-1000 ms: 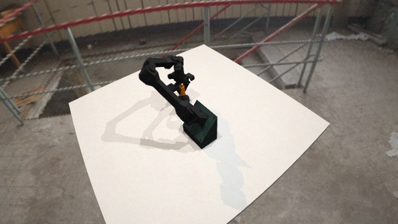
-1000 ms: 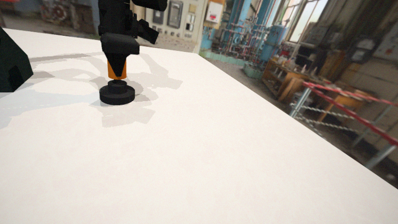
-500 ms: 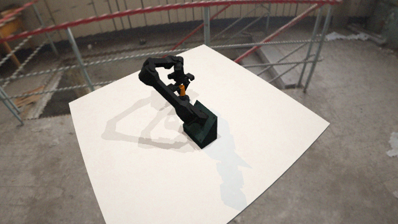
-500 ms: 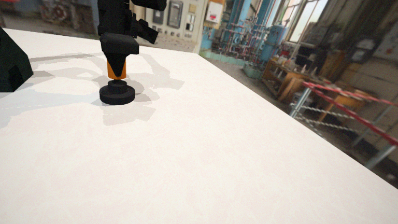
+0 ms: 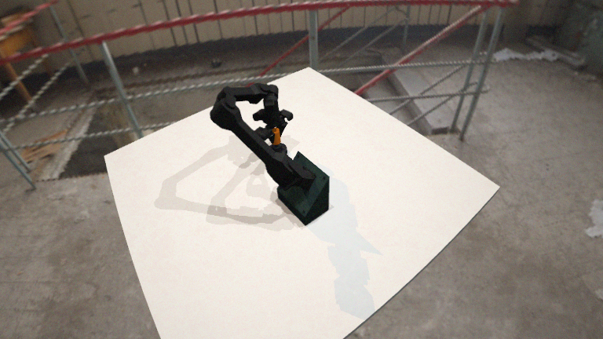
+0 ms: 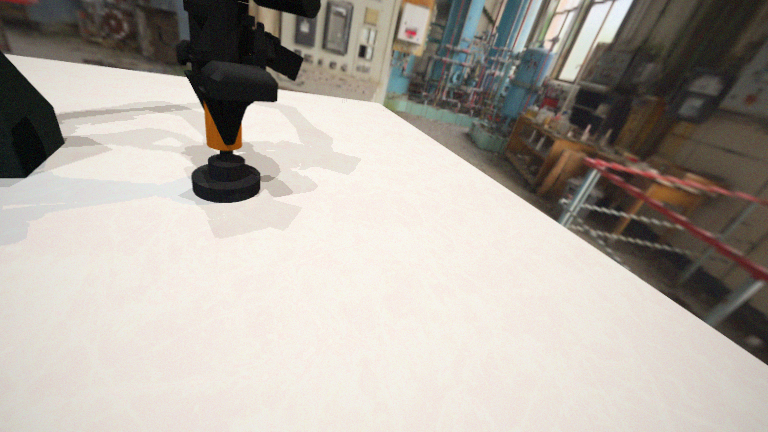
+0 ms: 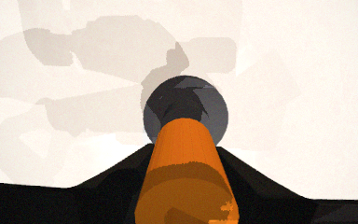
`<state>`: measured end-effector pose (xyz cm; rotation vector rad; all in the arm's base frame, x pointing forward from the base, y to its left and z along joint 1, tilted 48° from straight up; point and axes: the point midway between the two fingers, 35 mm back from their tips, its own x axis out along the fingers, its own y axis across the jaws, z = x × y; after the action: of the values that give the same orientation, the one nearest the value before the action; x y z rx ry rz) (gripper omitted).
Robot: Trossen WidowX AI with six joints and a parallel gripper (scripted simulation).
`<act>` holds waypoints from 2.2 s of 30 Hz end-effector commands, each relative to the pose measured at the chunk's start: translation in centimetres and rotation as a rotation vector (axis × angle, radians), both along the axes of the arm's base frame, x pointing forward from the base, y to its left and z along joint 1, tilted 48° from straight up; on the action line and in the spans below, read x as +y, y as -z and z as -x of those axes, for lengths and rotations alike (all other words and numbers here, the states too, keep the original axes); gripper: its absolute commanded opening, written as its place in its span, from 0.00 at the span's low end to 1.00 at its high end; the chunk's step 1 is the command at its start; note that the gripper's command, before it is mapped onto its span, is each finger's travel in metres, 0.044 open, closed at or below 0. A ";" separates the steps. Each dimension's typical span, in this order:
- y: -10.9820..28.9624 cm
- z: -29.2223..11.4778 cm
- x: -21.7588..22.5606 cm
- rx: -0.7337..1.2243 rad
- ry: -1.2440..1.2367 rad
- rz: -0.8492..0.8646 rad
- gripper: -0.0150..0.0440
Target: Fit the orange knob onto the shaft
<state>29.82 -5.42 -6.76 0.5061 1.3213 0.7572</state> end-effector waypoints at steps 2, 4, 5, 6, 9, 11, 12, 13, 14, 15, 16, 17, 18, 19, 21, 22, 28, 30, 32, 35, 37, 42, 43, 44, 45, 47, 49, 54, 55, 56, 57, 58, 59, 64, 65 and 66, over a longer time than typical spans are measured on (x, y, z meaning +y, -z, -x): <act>0.2 -0.3 -0.1 -0.051 -0.045 0.007 0.25; 0.3 -0.4 -0.1 -0.051 -0.045 0.007 0.25; 0.4 -0.4 -0.1 -0.051 -0.045 0.007 0.25; 0.4 -0.4 -0.1 -0.051 -0.045 0.007 0.25; 0.4 -0.4 0.1 -0.051 -0.045 0.007 0.25; 0.4 -0.4 0.0 -0.051 -0.045 0.007 0.25; 0.4 -0.4 0.0 -0.051 -0.045 0.007 0.25; 0.4 -0.4 0.0 -0.051 -0.045 0.007 0.25; 0.4 -0.4 0.0 -0.051 -0.045 0.007 0.25; 0.4 -0.4 0.0 -0.051 -0.045 0.007 0.25; 0.4 -0.4 -0.1 -0.051 -0.045 0.007 0.25; 0.2 -0.4 -0.2 -0.051 -0.045 0.007 0.25; 0.2 -0.4 -0.2 -0.051 -0.045 0.007 0.25; 0.2 -0.4 -0.2 -0.051 -0.045 0.007 0.25; 0.1 -0.3 -0.2 -0.058 -0.051 0.007 0.25; 0.1 -0.3 -0.2 -0.071 -0.062 0.009 0.25; 0.0 -0.1 0.0 -0.206 -0.185 0.021 0.25; 0.0 0.0 0.1 -0.206 -0.185 0.021 0.25; 0.1 0.1 0.1 -0.206 -0.185 0.021 0.25; 0.2 0.0 0.2 -0.206 -0.185 0.021 0.25; 0.2 0.0 0.3 -0.206 -0.185 0.021 0.25; 0.3 -0.1 0.2 -0.206 -0.185 0.021 0.25; 0.3 -0.1 0.2 -0.206 -0.185 0.021 0.25; 0.3 -0.1 0.2 -0.206 -0.185 0.021 0.25; 0.3 -0.1 0.2 -0.206 -0.185 0.021 0.25; 0.3 -0.1 0.2 -0.206 -0.185 0.021 0.25; 0.2 -0.2 0.0 -0.206 -0.185 0.021 0.25; 0.0 -0.3 -0.2 -0.213 -0.192 0.022 0.25; 0.0 -0.4 -0.2 -0.226 -0.203 0.023 0.25; 0.0 -0.4 -0.2 -0.247 -0.222 0.025 0.25; 0.1 -0.4 -0.3 -0.271 -0.244 0.027 0.25; 0.1 -0.4 -0.3 -0.299 -0.269 0.030 0.25; 0.1 -0.4 -0.3 -0.331 -0.298 0.033 0.25; 0.3 -0.4 -0.2 -0.361 -0.325 0.036 0.25; 0.3 -0.4 -0.1 -0.361 -0.325 0.036 0.25; 0.3 -0.4 -0.1 -0.361 -0.325 0.036 0.25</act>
<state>30.16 -5.56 -6.99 0.1275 1.0946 1.0302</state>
